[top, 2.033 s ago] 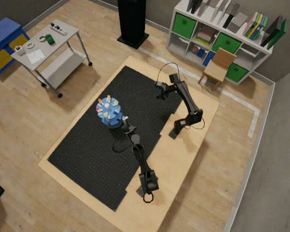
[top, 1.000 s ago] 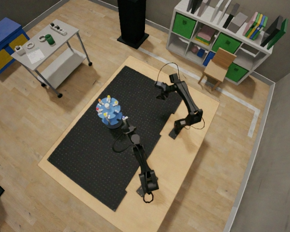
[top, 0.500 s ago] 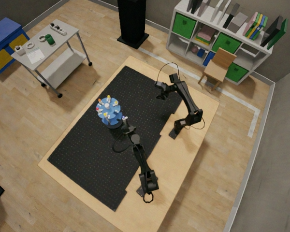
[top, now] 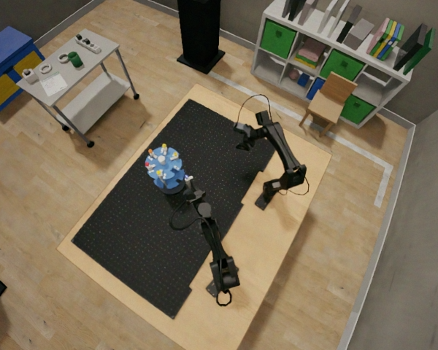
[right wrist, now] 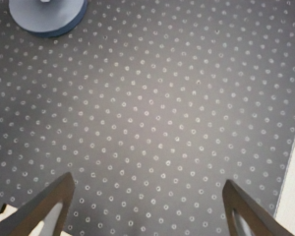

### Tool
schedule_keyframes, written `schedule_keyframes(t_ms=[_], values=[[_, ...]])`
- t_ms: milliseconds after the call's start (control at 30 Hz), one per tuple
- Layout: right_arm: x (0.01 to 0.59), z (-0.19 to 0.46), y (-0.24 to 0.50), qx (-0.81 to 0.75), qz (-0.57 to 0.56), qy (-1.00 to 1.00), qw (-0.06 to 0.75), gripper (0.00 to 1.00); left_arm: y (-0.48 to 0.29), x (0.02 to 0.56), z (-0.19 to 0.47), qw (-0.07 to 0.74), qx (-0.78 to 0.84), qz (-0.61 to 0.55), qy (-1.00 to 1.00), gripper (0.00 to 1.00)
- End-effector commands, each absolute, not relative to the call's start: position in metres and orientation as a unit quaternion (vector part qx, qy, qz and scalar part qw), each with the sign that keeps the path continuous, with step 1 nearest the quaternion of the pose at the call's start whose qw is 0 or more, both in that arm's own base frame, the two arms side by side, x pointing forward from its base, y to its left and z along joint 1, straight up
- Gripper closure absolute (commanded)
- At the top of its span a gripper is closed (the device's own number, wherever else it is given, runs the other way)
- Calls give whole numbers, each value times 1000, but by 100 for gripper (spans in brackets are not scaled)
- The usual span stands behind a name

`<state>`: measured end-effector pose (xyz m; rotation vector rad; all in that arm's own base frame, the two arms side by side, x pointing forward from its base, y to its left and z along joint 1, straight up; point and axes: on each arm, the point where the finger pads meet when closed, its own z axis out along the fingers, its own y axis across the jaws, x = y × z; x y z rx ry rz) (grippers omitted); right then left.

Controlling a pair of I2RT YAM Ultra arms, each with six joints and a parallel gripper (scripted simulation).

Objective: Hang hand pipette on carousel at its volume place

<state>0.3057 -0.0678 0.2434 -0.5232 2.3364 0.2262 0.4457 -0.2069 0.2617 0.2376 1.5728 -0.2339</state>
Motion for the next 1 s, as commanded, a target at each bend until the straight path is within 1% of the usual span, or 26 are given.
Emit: schedule_keyframes(t_ms=[0,967], values=[[309,253,-70,-207,82,899,377,0,-212,442,296,721,103,-115,676,88],[309,253,-70,-207,82,899,377,0,-210,443,295,717,101,-110,680,88]])
